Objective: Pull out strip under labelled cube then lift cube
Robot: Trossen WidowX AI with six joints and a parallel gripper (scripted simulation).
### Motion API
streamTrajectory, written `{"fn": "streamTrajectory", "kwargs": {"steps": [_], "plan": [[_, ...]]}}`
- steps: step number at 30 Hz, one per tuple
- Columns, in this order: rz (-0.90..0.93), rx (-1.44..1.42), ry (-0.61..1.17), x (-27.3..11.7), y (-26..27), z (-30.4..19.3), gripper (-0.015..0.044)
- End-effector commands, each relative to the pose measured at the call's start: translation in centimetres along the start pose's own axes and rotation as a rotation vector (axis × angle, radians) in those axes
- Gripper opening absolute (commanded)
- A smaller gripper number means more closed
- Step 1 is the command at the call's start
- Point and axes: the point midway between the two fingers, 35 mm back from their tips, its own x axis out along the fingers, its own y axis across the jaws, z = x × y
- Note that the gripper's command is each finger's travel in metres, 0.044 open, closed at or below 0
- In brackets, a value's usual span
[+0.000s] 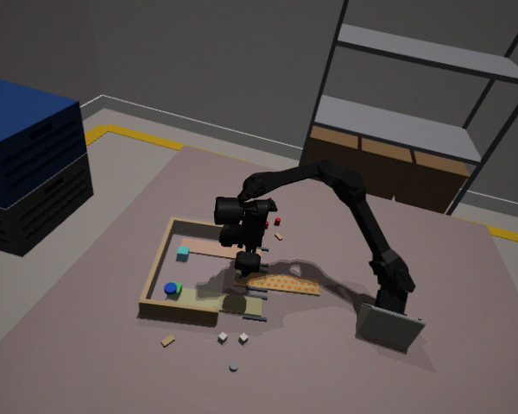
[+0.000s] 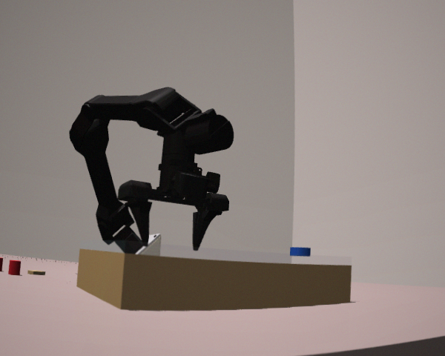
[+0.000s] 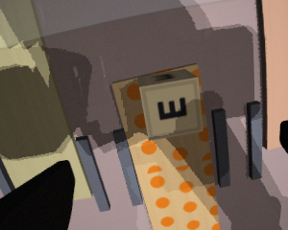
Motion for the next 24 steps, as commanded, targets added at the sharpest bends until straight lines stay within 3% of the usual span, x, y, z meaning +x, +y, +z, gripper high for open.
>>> {"fn": "streamTrajectory", "kwargs": {"steps": [1, 7, 24], "plan": [[-0.005, -0.002, 0.002, 0.1, -0.4, 0.8, 0.0414], [-0.005, -0.002, 0.002, 0.9, -0.4, 0.8, 0.0256], [-0.005, -0.002, 0.001, 3.7, -0.4, 0.9, 0.0250]]}}
